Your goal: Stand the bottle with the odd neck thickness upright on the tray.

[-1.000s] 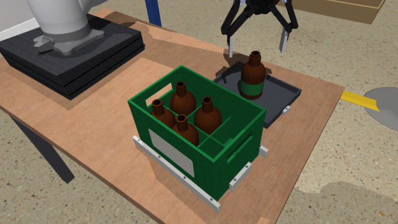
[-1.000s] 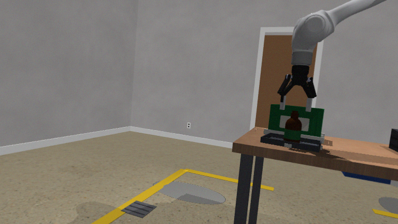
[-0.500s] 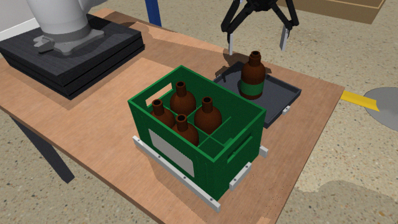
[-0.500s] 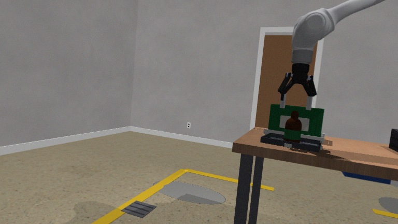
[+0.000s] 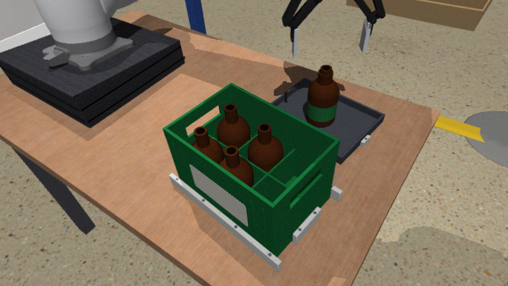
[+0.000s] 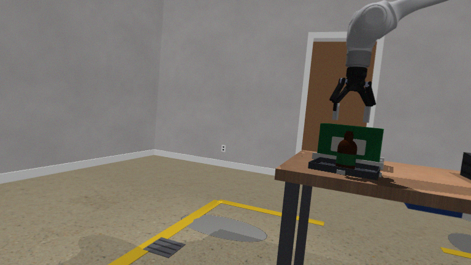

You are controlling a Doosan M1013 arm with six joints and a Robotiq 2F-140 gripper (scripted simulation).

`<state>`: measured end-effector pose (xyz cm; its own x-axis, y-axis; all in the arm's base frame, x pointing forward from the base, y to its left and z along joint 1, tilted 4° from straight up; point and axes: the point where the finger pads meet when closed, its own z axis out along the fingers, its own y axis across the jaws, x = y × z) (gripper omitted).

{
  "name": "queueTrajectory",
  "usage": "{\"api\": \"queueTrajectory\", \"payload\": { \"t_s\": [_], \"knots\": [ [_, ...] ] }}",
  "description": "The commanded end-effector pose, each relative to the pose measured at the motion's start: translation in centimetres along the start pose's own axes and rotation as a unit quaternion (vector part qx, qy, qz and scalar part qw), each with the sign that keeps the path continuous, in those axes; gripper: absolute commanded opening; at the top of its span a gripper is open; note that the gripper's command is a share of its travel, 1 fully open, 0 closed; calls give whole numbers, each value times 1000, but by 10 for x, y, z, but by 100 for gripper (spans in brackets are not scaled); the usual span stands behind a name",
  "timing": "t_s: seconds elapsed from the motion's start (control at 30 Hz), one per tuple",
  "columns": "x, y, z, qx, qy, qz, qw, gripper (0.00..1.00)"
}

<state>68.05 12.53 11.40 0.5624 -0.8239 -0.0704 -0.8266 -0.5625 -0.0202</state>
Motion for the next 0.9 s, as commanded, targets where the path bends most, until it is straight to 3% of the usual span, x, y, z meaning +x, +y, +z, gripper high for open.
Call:
{"api": "queueTrajectory", "payload": {
  "t_s": [0.0, 0.47, 0.87],
  "knots": [
    [0, 0, -5, 0, 0, 0, 1000, 100],
    [0, 0, -38, 0, 0, 0, 1000, 100],
    [0, 0, -47, 0, 0, 0, 1000, 100]
  ]
}}
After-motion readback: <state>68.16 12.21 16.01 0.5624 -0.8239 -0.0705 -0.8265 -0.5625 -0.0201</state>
